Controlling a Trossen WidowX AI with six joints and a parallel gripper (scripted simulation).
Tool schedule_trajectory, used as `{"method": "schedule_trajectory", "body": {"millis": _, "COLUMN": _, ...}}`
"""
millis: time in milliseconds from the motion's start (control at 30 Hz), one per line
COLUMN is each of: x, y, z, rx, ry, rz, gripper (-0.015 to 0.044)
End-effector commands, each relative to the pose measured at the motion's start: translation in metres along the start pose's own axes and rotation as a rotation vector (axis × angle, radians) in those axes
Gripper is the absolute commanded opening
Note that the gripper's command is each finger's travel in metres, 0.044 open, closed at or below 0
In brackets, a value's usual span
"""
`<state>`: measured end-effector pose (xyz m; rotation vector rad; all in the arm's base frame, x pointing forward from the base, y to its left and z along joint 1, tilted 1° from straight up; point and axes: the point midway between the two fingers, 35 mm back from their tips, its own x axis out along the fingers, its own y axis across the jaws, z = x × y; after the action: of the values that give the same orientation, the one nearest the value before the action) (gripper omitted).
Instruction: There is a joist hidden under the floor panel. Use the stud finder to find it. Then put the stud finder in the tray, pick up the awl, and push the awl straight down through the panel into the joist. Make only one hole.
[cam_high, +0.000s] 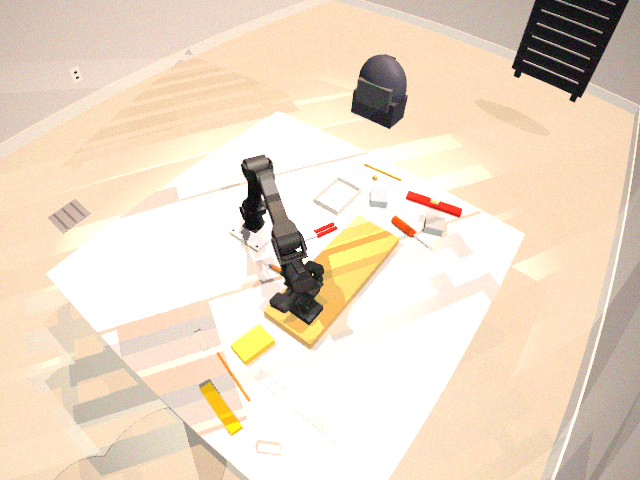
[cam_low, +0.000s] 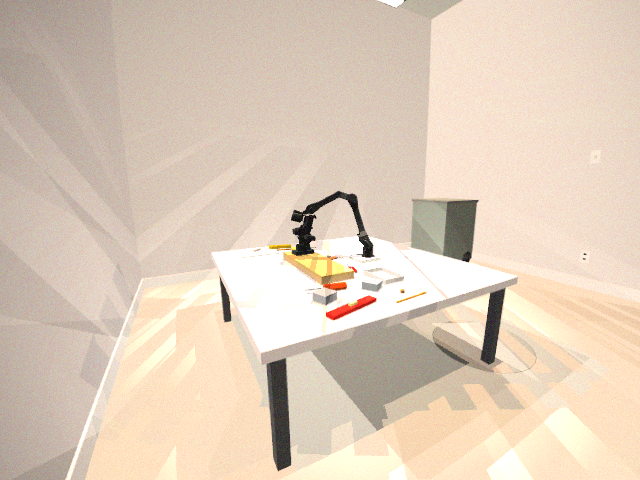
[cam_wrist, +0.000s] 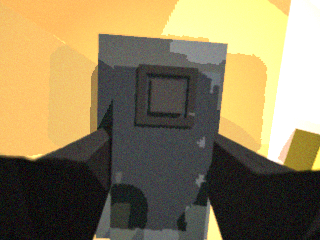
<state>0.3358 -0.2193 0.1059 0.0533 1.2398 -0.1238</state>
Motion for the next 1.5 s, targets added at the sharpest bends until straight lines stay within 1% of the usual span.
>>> {"method": "schedule_trajectory", "body": {"millis": 0, "x": 0.000, "y": -0.010, "z": 0.000, "rx": -0.002, "ry": 0.001, "rz": -0.004, "gripper": 0.0000}}
{"method": "schedule_trajectory", "body": {"millis": 233, "x": 0.000, "y": -0.022, "z": 0.000, "rx": -0.002, "ry": 0.001, "rz": -0.005, "gripper": 0.0000}}
{"method": "schedule_trajectory", "body": {"millis": 633, "x": -0.004, "y": -0.017, "z": 0.002, "rx": 0.001, "ry": 0.000, "rz": -0.002, "gripper": 0.0000}}
{"method": "schedule_trajectory", "body": {"millis": 1333, "x": -0.090, "y": -0.021, "z": 0.027, "rx": -0.002, "ry": 0.001, "rz": -0.005, "gripper": 0.0000}}
{"method": "schedule_trajectory", "body": {"millis": 1467, "x": -0.096, "y": -0.021, "z": 0.028, "rx": -0.002, "ry": 0.001, "rz": -0.005, "gripper": 0.0000}}
